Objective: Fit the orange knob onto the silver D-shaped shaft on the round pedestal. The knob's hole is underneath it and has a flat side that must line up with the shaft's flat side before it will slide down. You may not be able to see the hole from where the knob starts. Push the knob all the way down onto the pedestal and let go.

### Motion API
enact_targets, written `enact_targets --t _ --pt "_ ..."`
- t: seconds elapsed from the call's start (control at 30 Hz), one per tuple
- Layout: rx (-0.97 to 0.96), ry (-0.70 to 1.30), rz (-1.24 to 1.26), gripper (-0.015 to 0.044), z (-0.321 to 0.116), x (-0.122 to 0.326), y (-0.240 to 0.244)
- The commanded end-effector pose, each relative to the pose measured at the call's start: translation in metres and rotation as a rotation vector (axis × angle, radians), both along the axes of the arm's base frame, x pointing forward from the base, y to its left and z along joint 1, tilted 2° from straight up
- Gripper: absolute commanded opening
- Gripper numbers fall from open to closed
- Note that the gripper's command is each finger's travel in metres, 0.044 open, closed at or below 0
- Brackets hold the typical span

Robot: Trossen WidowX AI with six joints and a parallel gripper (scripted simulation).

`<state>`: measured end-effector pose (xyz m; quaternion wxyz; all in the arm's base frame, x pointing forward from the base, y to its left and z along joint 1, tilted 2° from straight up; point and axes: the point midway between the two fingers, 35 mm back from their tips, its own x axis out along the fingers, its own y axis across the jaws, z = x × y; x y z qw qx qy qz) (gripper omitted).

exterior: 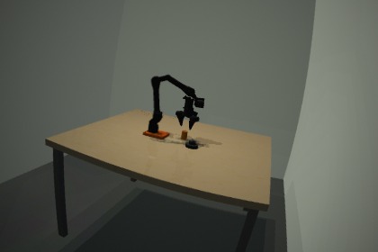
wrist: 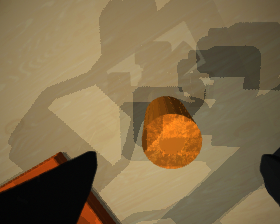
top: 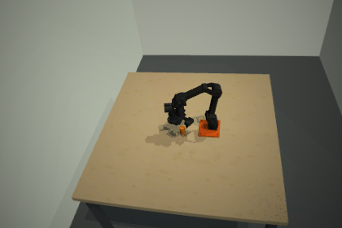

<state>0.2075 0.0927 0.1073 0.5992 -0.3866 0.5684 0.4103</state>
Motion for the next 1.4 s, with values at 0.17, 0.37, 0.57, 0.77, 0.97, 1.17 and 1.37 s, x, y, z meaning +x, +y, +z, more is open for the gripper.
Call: enact_targets --t 0.17,0.37,0.57,0.77,0.97,1.17,1.37 --pt "-0.006 0.006 -0.006 0.044 -0.015 0.0 0.001" --pt "-0.006 0.006 -0.006 0.044 -0.024 0.001 0.002" --pt "-0.006 0.006 -0.006 0.044 -0.034 0.002 0.002" --pt "-0.006 0.006 -0.006 0.044 -0.044 0.002 0.003" --pt "-0.006 0.006 -0.006 0.044 -0.053 0.002 0.003" --pt "-0.006 0.007 -0.006 0.044 -0.063 0.001 0.003" --pt "-0.006 0.007 -0.006 0.044 -0.072 0.001 0.003"
